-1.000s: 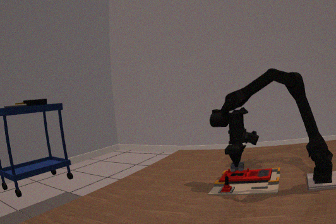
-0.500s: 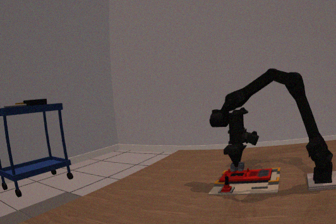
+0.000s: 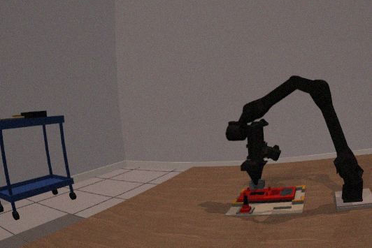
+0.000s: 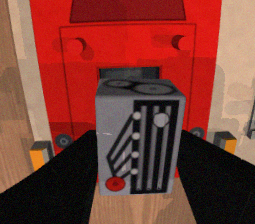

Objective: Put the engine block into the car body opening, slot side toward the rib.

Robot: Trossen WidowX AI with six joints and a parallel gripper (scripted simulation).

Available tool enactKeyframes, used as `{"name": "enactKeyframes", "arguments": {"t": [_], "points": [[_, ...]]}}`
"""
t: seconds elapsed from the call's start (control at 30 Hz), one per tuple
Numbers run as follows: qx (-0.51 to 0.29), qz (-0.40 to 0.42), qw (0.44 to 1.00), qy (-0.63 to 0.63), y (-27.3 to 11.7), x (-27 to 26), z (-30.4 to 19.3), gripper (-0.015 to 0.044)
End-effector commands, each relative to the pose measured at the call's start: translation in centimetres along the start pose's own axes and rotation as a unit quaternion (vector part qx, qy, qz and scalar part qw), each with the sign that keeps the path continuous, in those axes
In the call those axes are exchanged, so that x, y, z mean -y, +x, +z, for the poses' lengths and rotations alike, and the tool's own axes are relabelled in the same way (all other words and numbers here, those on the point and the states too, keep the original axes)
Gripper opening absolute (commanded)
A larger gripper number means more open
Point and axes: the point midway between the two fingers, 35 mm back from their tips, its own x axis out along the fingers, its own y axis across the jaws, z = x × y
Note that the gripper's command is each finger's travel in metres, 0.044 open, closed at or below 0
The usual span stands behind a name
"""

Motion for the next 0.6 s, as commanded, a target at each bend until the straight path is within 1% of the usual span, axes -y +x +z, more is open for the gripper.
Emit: {"name": "enactKeyframes", "arguments": {"t": [0.0,0.27,0.4,0.57], "points": [[-0.004,-0.002,0.999,-0.035,-0.20,0.06,-0.21,0.0158],[-0.004,-0.002,0.995,-0.099,-0.04,0.06,-0.21,0.0158],[-0.004,-0.002,0.997,-0.077,-0.02,0.06,-0.21,0.0158],[-0.004,-0.002,1.000,-0.015,0.00,0.05,-0.20,0.0158]]}}
